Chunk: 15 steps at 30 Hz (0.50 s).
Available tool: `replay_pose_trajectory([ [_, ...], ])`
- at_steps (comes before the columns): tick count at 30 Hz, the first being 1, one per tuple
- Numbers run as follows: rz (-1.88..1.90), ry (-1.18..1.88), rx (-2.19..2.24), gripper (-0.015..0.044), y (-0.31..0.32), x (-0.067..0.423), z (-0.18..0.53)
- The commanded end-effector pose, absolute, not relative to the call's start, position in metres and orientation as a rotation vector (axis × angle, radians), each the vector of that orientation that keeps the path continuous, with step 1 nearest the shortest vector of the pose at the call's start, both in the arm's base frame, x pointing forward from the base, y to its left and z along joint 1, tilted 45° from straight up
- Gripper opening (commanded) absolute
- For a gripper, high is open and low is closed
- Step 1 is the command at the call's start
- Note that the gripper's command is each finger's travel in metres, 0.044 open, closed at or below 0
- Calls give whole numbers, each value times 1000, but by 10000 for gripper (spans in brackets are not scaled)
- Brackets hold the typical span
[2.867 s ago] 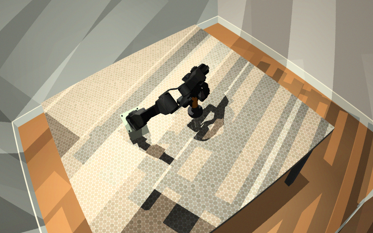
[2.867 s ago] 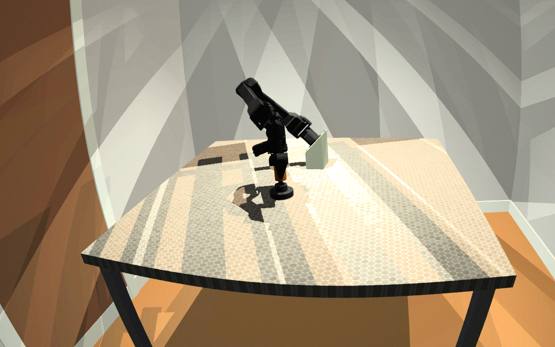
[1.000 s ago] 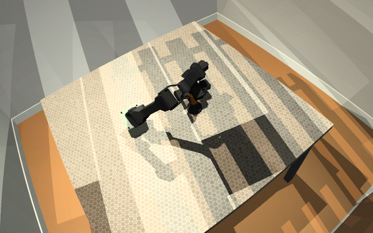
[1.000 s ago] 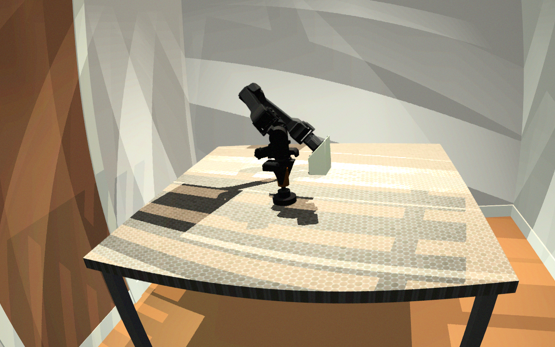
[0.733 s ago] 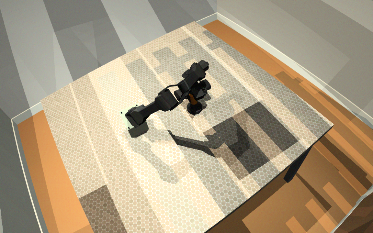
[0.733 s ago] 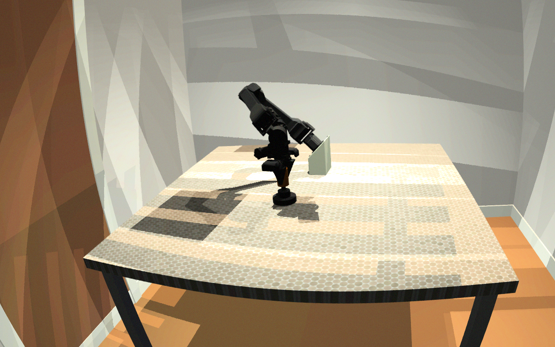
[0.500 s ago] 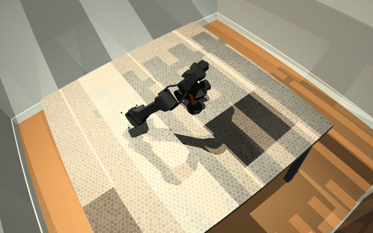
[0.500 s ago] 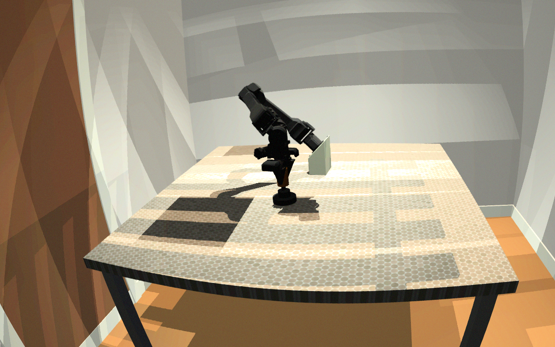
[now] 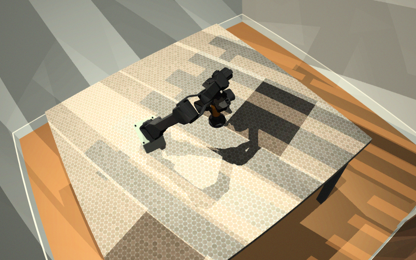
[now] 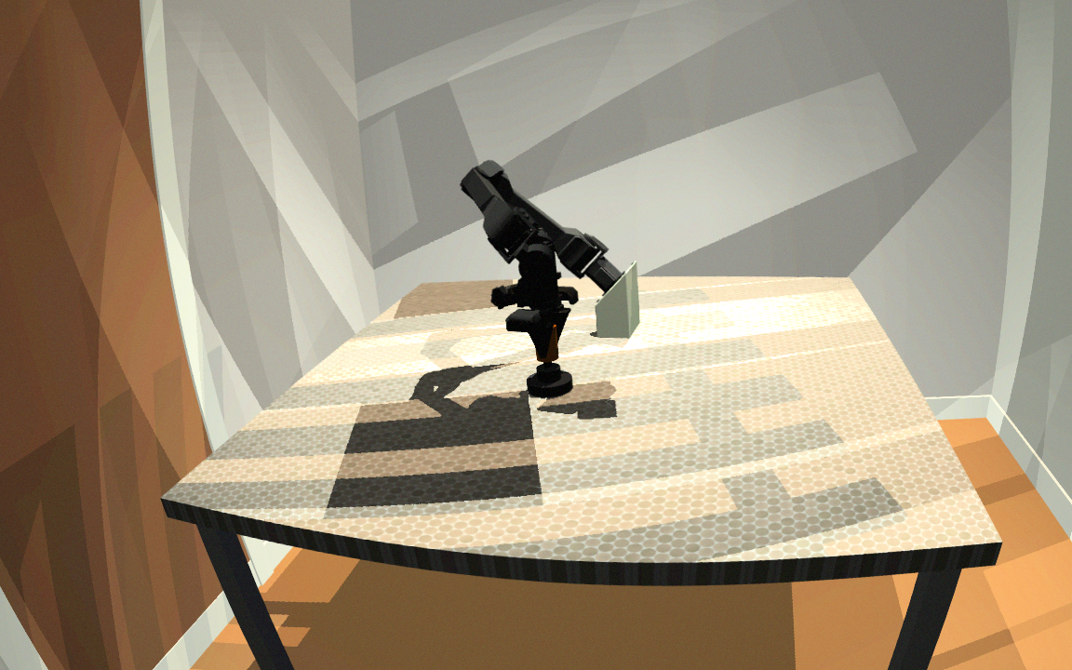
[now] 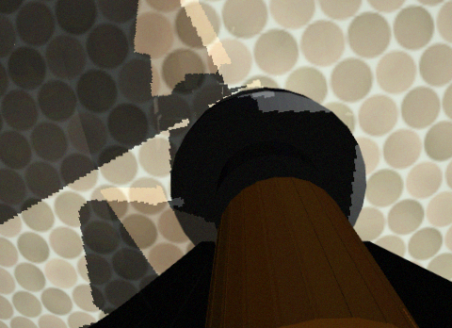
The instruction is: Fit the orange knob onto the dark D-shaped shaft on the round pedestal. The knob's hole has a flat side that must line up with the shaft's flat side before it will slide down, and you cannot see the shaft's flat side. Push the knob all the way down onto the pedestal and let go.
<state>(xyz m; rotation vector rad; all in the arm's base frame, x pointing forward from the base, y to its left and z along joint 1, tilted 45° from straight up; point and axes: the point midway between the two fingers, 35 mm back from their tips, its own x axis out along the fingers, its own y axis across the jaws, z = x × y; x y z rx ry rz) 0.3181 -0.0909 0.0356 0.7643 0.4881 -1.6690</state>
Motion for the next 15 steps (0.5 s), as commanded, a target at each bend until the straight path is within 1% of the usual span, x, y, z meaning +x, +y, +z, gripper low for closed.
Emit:
replay_pose_trajectory([
  [1,-1664,495,756,0,-91,318,35],
  [7,-1655,516,737,0,-91,318,35],
  [15,-1680,460,789,0,-91,318,35],
])
